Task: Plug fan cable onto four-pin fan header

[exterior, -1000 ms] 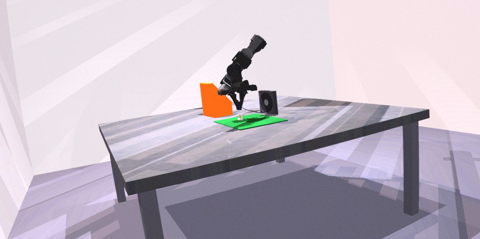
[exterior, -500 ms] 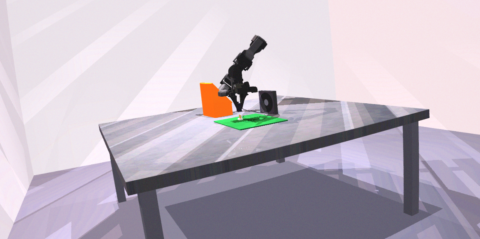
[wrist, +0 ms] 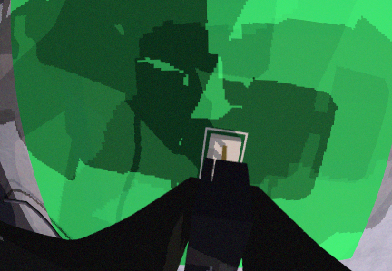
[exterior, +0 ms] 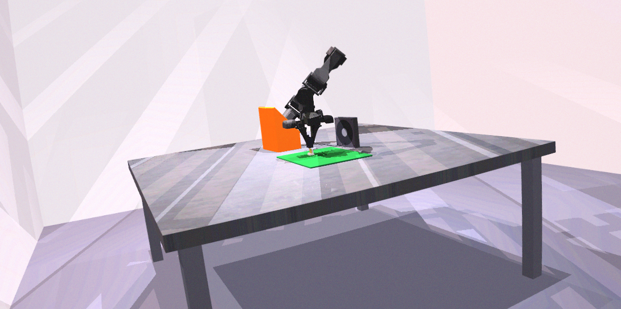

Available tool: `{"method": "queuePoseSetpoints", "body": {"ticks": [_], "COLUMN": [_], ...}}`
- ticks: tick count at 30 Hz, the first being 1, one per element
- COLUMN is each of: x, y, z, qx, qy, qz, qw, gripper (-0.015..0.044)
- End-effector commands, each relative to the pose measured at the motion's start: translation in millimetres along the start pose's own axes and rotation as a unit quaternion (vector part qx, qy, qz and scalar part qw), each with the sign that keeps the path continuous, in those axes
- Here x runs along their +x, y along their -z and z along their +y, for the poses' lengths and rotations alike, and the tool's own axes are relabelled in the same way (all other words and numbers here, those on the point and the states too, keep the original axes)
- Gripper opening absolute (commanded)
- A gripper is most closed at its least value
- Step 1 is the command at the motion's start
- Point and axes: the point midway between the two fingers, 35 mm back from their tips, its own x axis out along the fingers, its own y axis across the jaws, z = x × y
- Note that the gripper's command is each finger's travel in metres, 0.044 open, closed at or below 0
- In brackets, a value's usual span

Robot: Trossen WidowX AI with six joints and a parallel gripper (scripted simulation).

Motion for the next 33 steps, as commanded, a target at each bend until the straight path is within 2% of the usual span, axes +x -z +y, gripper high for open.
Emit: {"method": "queuePoseSetpoints", "body": {"ticks": [1,33], "x": [0.2,4.6], "y": [-0.8,-0.6], "z": [1.3,1.3], "qx": [0.002,0.003], "qy": [-0.002,-0.003], "qz": [-0.001,-0.001], "qw": [1.0,1.0], "gripper": [0.0,0.0]}}
